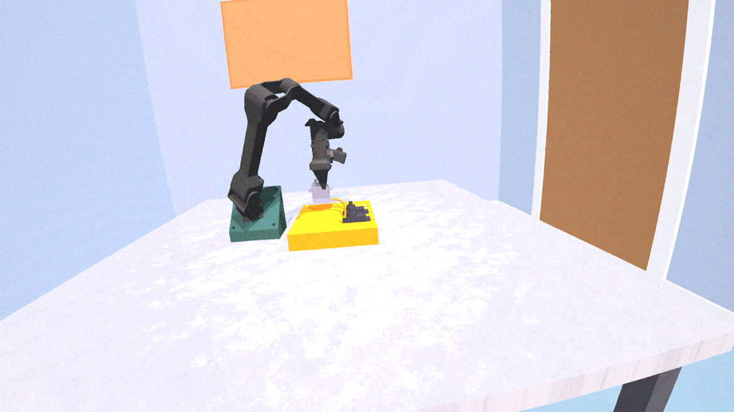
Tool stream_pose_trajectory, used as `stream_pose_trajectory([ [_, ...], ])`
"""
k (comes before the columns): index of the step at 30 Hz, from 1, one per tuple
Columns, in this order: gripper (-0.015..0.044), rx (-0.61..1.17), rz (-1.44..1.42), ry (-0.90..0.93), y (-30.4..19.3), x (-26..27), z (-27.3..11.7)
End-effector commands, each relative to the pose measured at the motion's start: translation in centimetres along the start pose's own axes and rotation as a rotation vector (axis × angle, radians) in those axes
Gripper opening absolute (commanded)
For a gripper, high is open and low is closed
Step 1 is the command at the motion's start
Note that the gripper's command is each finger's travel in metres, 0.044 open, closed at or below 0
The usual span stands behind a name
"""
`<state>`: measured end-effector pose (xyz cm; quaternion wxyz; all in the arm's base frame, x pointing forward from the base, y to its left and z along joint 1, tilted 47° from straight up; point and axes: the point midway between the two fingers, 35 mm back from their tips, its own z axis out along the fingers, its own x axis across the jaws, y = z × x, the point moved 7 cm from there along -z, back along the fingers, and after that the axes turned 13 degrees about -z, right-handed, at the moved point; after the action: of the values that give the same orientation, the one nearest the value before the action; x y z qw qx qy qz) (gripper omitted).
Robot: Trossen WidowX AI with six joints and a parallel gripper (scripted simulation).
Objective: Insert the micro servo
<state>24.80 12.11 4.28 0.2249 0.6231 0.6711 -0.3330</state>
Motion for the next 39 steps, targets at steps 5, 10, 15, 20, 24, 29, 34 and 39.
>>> stream_pose_trajectory([
  [5,0.0,-0.007,0.009,0.01,2.3,-0.4,-0.3],
  [10,0.0,-0.007,0.01,0.01,4.3,-0.9,-0.3],
  [15,0.0,-0.008,0.011,0.01,6.2,-1.3,-0.4],
  [20,0.0,-0.009,0.011,0.01,8.1,-1.8,-0.4],
  [24,0.0,-0.009,0.012,0.01,9.4,-2.1,-0.4],
  [29,0.0,-0.009,0.006,0.009,10.7,-2.5,-0.4],
  [34,0.0,-0.009,0.006,0.009,10.7,-2.5,-0.1],
  [39,0.0,-0.009,0.006,0.009,10.7,-2.5,0.6],
])
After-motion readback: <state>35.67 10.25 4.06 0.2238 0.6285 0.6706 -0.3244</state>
